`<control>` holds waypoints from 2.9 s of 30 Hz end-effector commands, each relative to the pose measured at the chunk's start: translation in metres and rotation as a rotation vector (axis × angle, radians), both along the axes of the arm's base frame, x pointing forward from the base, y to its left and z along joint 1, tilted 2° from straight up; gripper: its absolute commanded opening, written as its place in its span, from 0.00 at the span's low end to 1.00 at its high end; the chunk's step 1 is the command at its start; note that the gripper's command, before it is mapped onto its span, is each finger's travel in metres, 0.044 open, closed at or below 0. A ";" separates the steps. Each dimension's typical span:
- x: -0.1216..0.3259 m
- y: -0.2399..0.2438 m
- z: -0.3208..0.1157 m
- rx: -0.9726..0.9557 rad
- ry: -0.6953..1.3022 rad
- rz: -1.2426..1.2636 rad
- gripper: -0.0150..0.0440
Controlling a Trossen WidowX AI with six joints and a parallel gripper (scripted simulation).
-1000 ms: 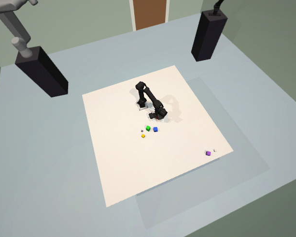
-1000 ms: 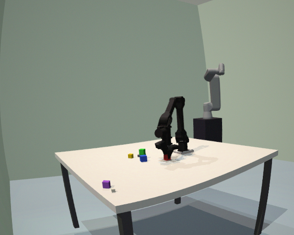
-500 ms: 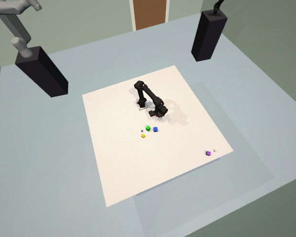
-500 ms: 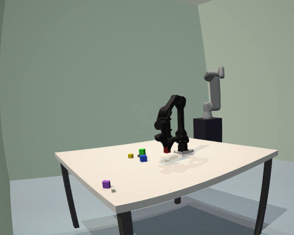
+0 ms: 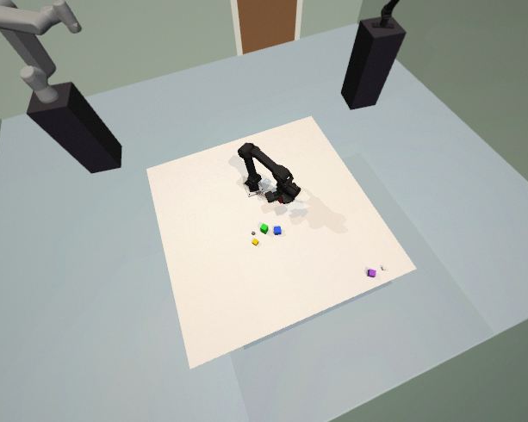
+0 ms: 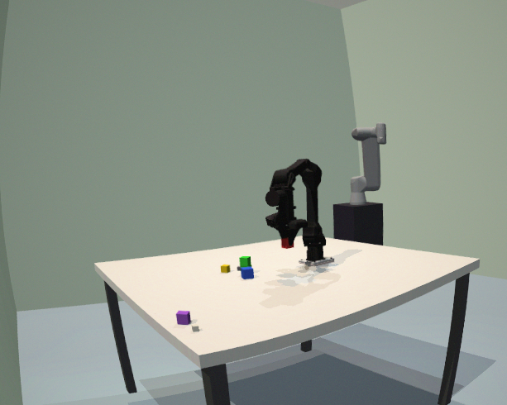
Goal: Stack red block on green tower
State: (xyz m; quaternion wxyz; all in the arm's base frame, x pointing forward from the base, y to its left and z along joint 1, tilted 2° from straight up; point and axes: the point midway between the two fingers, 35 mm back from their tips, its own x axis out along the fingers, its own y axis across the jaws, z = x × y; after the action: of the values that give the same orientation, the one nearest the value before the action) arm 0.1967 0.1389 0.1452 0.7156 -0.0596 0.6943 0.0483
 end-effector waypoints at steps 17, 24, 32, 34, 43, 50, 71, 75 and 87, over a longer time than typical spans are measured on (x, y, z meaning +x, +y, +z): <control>0.042 -0.027 0.011 -0.004 -0.006 -0.003 0.25; 0.068 -0.051 0.013 -0.006 -0.008 -0.003 0.25; 0.094 -0.084 0.014 -0.008 -0.011 -0.003 0.25; 0.100 -0.093 0.014 -0.009 -0.011 -0.003 0.25; 0.122 -0.136 0.015 -0.014 -0.013 -0.003 0.25; 0.123 -0.139 0.005 -0.014 -0.013 -0.003 0.25; 0.124 -0.140 -0.033 -0.014 -0.013 -0.003 0.25; 0.124 -0.140 -0.034 -0.014 -0.013 -0.003 0.25; 0.124 -0.140 -0.034 -0.014 -0.013 -0.003 0.25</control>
State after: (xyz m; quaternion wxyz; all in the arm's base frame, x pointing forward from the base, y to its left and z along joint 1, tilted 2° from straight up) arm 0.3201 -0.0009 0.1117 0.7199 -0.0634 0.6900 0.0403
